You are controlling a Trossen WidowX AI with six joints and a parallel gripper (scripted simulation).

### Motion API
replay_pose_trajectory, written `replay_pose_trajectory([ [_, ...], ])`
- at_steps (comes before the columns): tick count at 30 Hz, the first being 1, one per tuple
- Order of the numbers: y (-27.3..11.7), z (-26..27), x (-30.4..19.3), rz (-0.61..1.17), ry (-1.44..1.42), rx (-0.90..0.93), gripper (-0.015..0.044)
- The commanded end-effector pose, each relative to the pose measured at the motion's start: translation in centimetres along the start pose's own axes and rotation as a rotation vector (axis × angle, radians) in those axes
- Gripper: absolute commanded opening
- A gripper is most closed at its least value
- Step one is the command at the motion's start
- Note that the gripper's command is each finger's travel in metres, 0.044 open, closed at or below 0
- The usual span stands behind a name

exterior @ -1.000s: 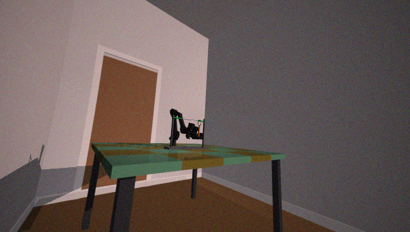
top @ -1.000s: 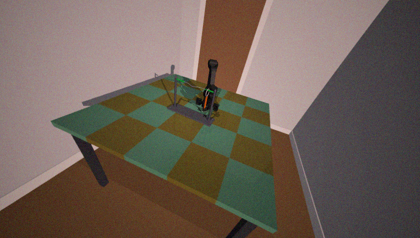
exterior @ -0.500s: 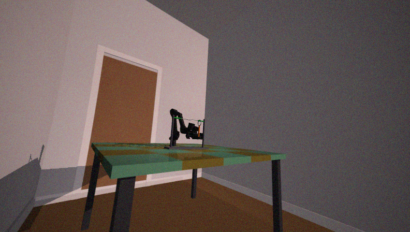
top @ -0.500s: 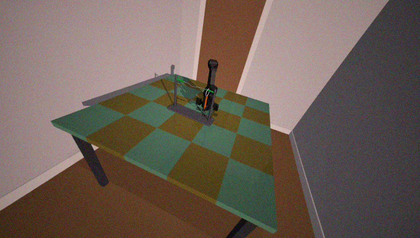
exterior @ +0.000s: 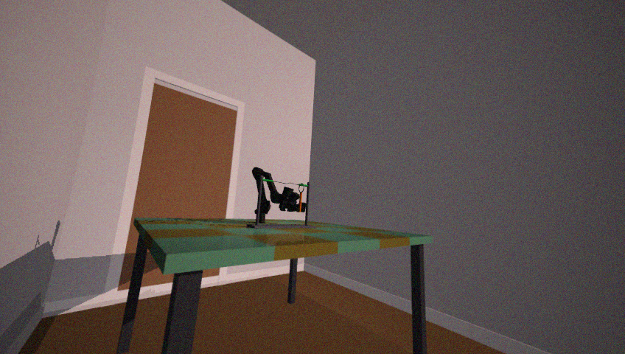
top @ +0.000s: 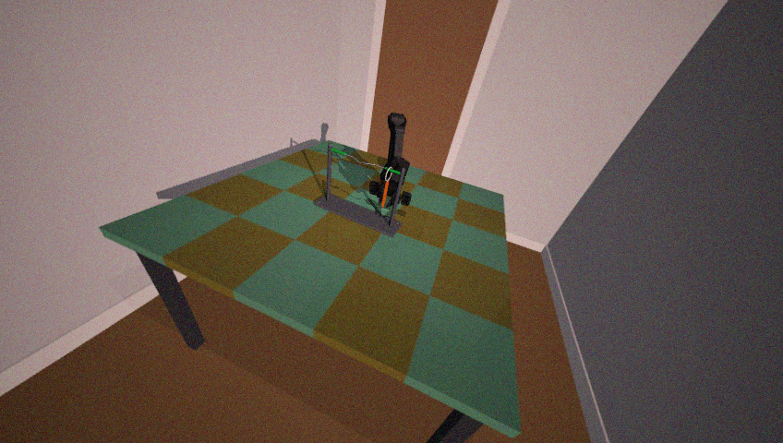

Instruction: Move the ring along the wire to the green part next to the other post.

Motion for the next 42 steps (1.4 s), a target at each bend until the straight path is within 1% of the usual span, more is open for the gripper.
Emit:
replay_pose_trajectory([
  [1, -0.8, -0.1, -0.1, 0.003, 0.007, -0.003, 0.016],
  [15, -3.3, -0.1, -0.4, 0.004, 0.01, -0.004, 0.016],
  [39, -3.4, -0.1, -0.4, 0.004, 0.01, -0.004, 0.016],
  [42, -4.1, -0.1, -0.3, 0.005, 0.004, -0.001, 0.0239],
])
Point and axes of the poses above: the point midway between the two fingers, 35 mm back from their tips, its own y axis out along the fingers, its own z axis across the jaws, x = y × z, the point moved 9 cm from there along -y, back along the fingers, and after that the axes turned 15 degrees about -y, right-handed, at the moved point
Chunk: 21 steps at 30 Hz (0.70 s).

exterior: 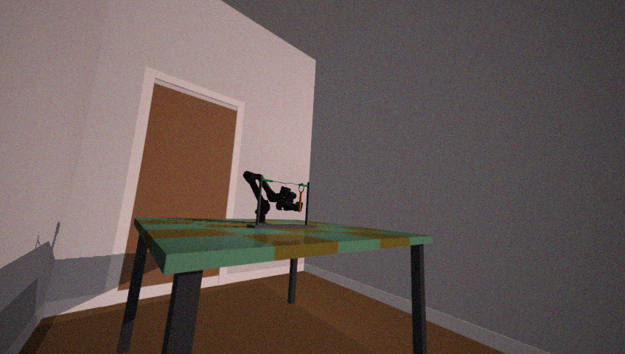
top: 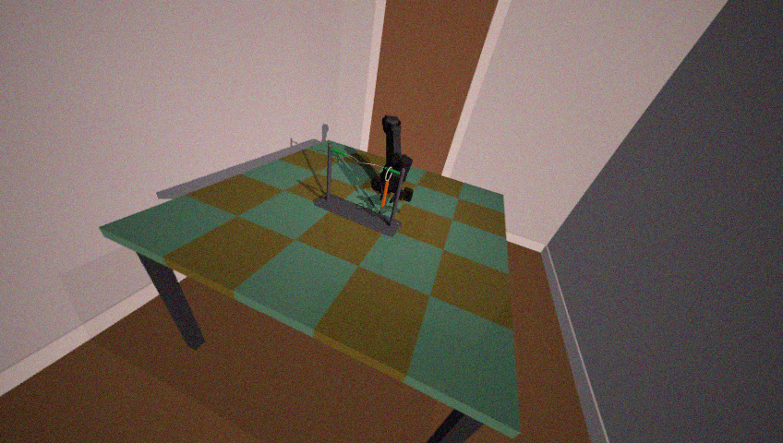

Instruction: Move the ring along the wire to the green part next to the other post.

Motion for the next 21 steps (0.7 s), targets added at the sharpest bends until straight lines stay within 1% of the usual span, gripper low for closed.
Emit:
replay_pose_trajectory([
  [1, -1.1, 0.0, 0.1, -0.005, 0.008, 0.0, 0.0265],
  [5, -3.2, -0.1, 0.0, -0.005, 0.007, 0.0, 0.037],
  [8, -3.9, -0.2, -0.1, -0.006, 0.007, 0.0, 0.044],
  [21, -3.9, -0.2, -0.1, -0.006, 0.007, 0.0, 0.044],
])
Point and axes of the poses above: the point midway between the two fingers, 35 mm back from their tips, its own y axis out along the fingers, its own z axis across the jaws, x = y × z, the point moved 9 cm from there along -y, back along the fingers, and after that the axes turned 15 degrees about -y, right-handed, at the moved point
